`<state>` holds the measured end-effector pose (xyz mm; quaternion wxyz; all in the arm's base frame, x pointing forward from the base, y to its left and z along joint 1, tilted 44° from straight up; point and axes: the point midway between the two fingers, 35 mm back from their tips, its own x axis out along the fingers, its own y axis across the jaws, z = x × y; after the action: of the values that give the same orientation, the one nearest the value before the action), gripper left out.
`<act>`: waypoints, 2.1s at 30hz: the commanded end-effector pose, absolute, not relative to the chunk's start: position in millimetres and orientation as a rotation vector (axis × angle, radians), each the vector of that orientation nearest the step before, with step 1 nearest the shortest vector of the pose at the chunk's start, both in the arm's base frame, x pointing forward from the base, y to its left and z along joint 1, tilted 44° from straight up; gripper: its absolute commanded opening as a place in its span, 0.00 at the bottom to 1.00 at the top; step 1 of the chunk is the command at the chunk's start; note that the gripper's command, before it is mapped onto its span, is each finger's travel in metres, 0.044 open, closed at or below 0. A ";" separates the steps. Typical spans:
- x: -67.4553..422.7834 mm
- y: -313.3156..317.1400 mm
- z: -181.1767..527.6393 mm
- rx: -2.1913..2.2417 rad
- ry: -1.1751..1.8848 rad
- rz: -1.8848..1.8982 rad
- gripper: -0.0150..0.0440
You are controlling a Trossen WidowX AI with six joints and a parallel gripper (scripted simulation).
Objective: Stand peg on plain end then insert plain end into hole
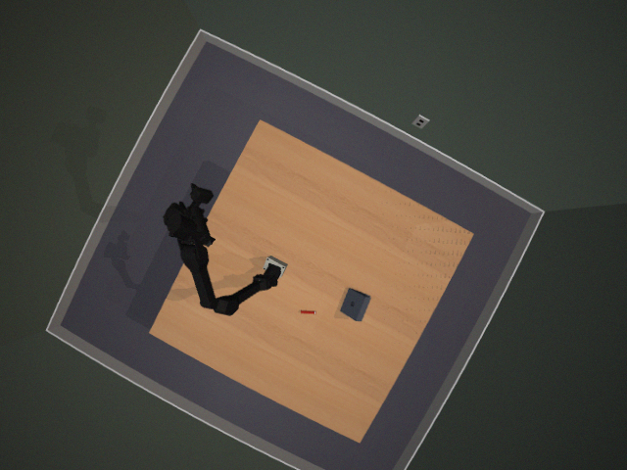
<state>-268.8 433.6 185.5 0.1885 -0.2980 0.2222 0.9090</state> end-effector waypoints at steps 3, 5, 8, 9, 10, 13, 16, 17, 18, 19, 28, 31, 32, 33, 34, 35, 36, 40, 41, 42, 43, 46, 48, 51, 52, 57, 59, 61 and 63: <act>-191.0 459.7 171.0 -0.857 0.680 2.319 1.00; -166.3 465.1 166.3 -0.861 0.700 2.246 1.00; -128.8 470.6 159.5 -0.865 0.731 2.136 1.00; -116.3 471.7 157.3 -0.867 0.742 2.099 1.00; -103.7 472.4 155.1 -0.868 0.752 2.062 1.00; -66.2 472.5 148.7 -0.871 0.784 1.953 1.00; -28.0 469.1 142.5 -0.873 0.816 1.842 1.00; -15.4 467.2 140.5 -0.873 0.827 1.805 1.00; -2.9 465.0 138.5 -0.874 0.838 1.768 1.00; 9.5 462.4 136.6 -0.874 0.849 1.732 1.00; 116.6 422.1 121.6 -0.874 0.947 1.402 1.00; 149.2 402.4 117.4 -0.872 0.981 1.292 1.00; 159.6 395.2 116.2 -0.872 0.992 1.256 1.00; 169.7 387.8 114.9 -0.871 1.004 1.220 1.00; 179.6 380.1 113.6 -0.870 1.016 1.184 1.00; 189.1 372.1 112.4 -0.869 1.028 1.147 1.00; 198.4 363.8 111.2 -0.868 1.040 1.111 1.00; 232.6 328.4 106.9 -0.863 1.090 0.967 1.00; 240.4 319.0 106.0 -0.862 1.102 0.931 1.00; 247.8 309.4 105.1 -0.860 1.115 0.896 1.00; 254.9 299.6 104.3 -0.859 1.128 0.860 1.00; 274.7 268.6 102.1 -0.854 1.167 0.752 1.00; 286.2 247.1 101.0 -0.850 1.193 0.681 1.00; 300.5 214.1 99.7 -0.844 1.234 0.575 1.00; 304.6 203.0 99.4 -0.842 1.247 0.541 1.00; 319.6 144.8 98.7 -0.830 1.318 0.364 1.00; 323.0 121.3 98.9 -0.825 1.347 0.295 1.00; 324.8 97.9 99.3 -0.820 1.377 0.226 1.00; 325.1 74.7 100.0 -0.814 1.407 0.158 1.00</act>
<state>324.7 117.1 97.7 0.6921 -0.3695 0.6066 0.1284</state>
